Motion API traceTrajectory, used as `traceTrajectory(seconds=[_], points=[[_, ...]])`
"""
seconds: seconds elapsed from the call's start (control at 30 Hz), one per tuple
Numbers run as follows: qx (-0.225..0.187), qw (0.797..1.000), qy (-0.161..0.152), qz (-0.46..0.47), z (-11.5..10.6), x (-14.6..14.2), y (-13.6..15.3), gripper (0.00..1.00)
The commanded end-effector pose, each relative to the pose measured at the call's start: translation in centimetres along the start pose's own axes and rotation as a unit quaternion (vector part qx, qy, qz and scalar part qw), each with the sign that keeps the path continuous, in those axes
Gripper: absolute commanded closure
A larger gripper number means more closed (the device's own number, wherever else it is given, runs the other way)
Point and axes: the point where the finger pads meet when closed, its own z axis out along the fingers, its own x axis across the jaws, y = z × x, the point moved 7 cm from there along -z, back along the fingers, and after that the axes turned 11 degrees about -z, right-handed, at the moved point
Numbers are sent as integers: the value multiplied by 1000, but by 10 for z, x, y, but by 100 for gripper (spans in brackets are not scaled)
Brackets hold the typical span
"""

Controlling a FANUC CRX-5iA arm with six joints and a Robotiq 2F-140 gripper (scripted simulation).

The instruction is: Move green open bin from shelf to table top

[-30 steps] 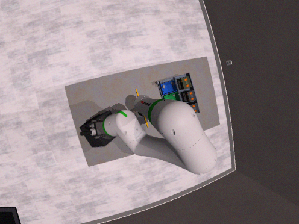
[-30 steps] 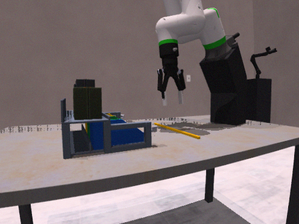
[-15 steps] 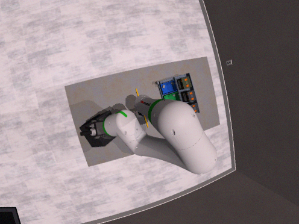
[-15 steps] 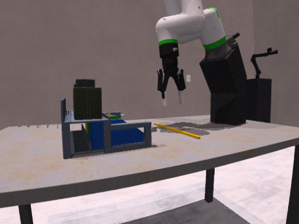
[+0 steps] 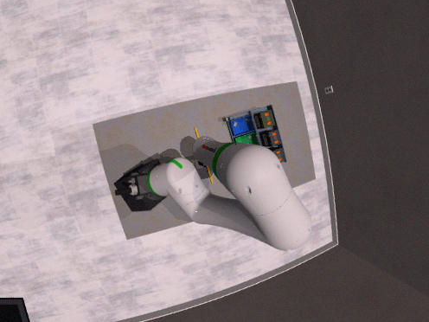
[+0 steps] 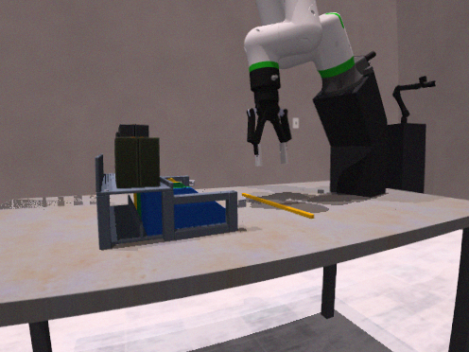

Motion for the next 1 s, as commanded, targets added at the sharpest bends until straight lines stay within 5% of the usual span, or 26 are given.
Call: traceTrajectory(seconds=[0.0, 0.03, 0.17, 0.57, 0.6, 0.97], points=[[38, 999, -21, 0, 0, 3, 6, 43], [8, 1000, -4, 0, 0, 1, 1, 43], [38, 999, -21, 0, 0, 3, 6, 43], [38, 999, -21, 0, 0, 3, 6, 43], [8, 1000, -4, 0, 0, 1, 1, 43], [38, 999, -21, 0, 0, 3, 6, 43]])
